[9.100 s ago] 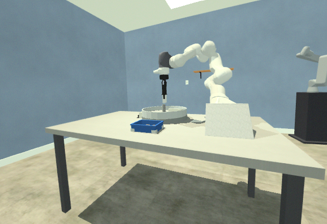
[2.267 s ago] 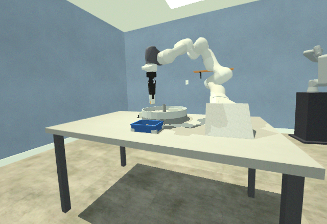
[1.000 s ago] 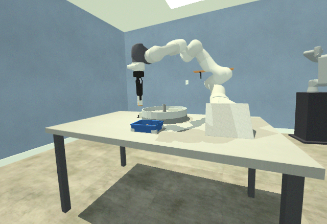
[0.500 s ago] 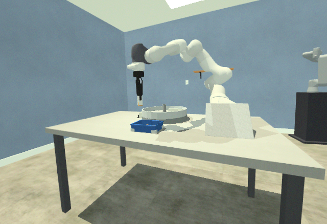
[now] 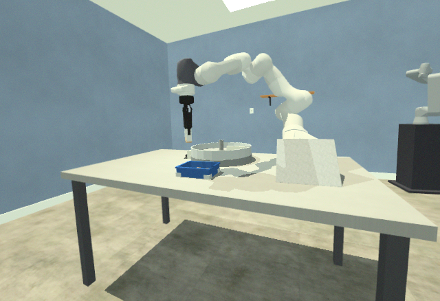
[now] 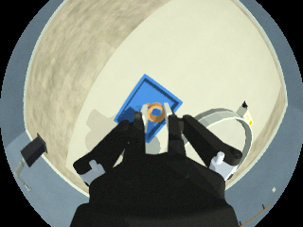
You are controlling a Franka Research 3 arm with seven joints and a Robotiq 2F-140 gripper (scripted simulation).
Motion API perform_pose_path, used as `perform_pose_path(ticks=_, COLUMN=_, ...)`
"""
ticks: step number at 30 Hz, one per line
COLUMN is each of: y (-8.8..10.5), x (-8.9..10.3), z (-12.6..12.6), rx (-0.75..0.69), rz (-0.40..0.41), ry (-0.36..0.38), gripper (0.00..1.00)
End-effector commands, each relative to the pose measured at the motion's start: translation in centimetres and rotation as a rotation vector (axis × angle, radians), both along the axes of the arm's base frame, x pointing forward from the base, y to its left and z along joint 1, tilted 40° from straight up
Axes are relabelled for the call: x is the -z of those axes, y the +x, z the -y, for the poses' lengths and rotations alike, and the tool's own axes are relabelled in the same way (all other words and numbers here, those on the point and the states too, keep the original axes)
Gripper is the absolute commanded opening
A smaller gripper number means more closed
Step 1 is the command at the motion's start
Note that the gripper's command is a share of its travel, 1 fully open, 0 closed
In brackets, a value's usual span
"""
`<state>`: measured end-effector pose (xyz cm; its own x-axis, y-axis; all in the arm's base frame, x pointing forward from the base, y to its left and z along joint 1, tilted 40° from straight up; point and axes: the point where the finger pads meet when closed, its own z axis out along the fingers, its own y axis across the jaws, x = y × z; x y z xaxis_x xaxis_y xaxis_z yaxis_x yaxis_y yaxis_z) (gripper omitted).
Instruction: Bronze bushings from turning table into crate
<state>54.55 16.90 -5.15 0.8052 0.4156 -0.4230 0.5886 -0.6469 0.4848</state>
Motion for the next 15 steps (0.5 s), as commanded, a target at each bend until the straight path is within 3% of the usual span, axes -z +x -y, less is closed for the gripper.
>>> perform_pose_path(ticks=1, y=-0.1, x=0.5, z=0.3, rx=-0.004, rz=-0.006, ry=0.001, gripper=0.0)
perform_pose_path(ticks=15, y=-0.6, x=5.1, z=4.1, rx=-0.004, rz=-0.006, ry=0.001, gripper=0.0)
